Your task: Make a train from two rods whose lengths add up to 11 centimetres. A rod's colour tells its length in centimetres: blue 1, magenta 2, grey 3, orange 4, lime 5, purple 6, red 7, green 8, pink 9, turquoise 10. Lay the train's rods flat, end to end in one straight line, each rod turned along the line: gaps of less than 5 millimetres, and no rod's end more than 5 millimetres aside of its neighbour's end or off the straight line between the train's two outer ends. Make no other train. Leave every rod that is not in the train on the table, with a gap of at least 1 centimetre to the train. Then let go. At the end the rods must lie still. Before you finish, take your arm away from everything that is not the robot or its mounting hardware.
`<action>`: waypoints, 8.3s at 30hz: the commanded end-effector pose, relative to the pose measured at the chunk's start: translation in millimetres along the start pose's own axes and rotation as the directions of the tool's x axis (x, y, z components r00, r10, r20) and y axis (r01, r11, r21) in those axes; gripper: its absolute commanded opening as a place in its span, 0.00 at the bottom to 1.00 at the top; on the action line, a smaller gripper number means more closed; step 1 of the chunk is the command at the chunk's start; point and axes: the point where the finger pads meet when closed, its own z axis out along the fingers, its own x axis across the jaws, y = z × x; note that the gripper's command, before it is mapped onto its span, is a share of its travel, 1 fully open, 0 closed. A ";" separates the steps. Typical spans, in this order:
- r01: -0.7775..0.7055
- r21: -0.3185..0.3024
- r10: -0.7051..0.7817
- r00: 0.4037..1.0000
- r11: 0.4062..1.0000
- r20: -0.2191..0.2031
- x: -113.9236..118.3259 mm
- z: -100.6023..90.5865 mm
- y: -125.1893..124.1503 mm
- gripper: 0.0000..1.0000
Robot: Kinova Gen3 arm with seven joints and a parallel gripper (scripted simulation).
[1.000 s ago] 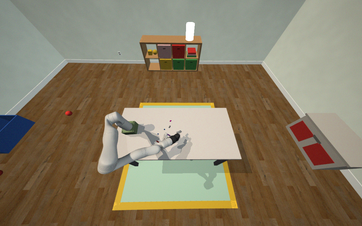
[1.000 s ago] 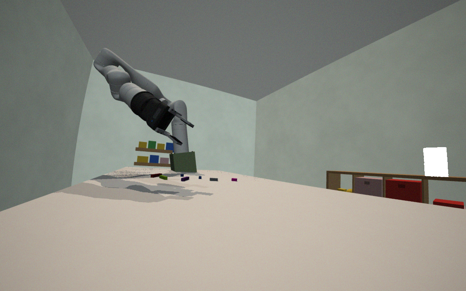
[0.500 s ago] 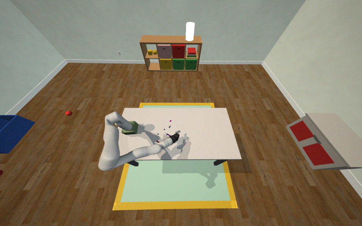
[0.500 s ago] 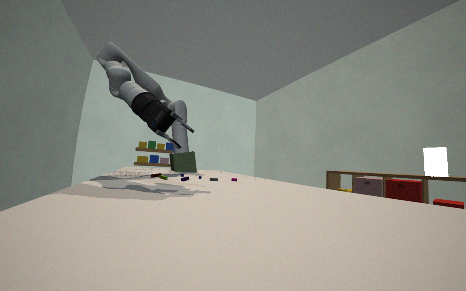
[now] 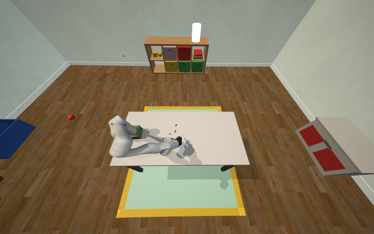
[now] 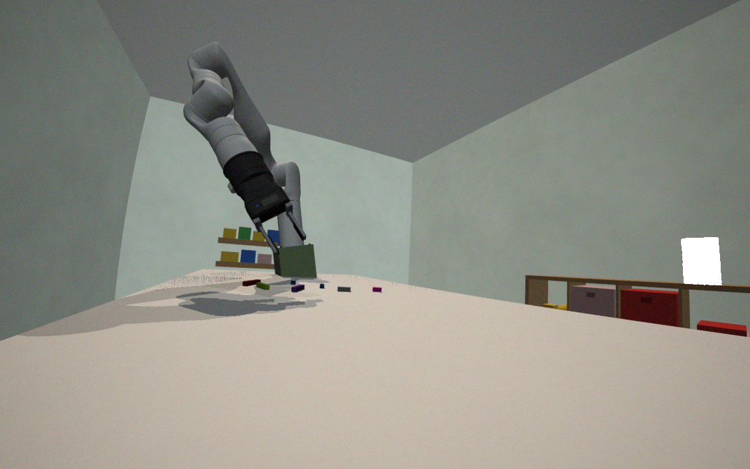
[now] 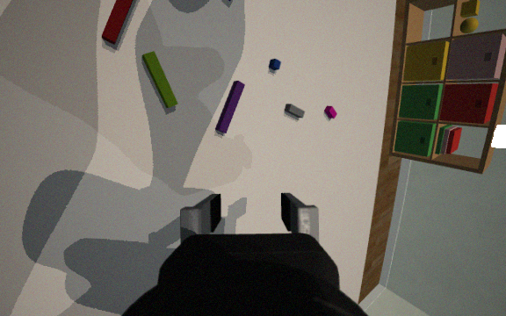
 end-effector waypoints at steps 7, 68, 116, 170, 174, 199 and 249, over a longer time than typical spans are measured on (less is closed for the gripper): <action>0.308 0.211 -0.336 0.935 0.928 0.113 34.0 18.0 -18.6 1.00; 0.602 0.598 -0.811 0.567 0.529 0.146 40.5 39.0 -75.7 1.00; 0.604 0.602 -0.815 0.561 0.523 0.145 40.6 39.2 -76.3 1.00; 0.594 0.600 -0.807 0.571 0.535 0.154 40.7 39.4 -76.6 1.00; 0.564 0.594 -0.779 0.600 0.574 0.183 40.9 39.9 -77.3 1.00; -0.096 0.266 -0.078 0.814 0.959 0.576 54.7 55.4 -73.3 1.00; -0.560 -0.145 0.523 0.604 0.815 0.601 74.3 73.1 -46.3 1.00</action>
